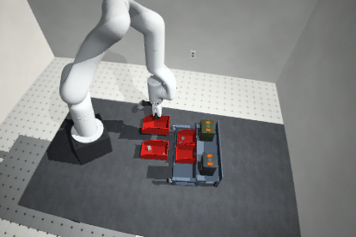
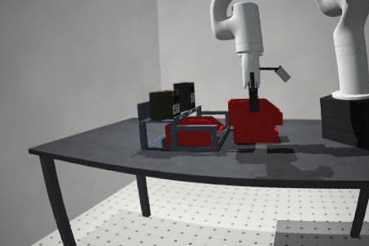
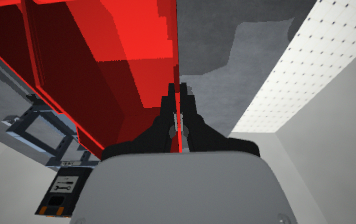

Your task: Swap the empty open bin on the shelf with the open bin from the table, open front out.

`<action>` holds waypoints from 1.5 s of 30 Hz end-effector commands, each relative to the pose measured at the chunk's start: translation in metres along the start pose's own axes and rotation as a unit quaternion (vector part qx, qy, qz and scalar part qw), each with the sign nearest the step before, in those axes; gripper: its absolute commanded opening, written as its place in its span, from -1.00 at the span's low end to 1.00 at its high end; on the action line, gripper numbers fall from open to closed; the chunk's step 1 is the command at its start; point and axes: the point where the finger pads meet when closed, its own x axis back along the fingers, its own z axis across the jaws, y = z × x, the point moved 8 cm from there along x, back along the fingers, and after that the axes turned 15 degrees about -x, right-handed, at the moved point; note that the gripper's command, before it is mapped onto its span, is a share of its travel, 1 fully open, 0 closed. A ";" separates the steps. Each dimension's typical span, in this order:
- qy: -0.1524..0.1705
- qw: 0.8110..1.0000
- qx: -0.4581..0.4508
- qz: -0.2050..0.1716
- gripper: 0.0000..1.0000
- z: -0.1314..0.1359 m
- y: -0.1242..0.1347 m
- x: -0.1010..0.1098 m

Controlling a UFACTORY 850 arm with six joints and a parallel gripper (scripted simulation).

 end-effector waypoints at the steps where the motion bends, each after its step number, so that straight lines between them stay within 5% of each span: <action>1: 0.001 1.000 0.000 -0.007 -1.00 0.000 -0.001 0.000; 21: 0.001 1.000 0.000 -0.007 -1.00 0.000 -0.001 -0.013; 45: 0.001 1.000 0.000 -0.007 -1.00 0.001 0.000 -0.077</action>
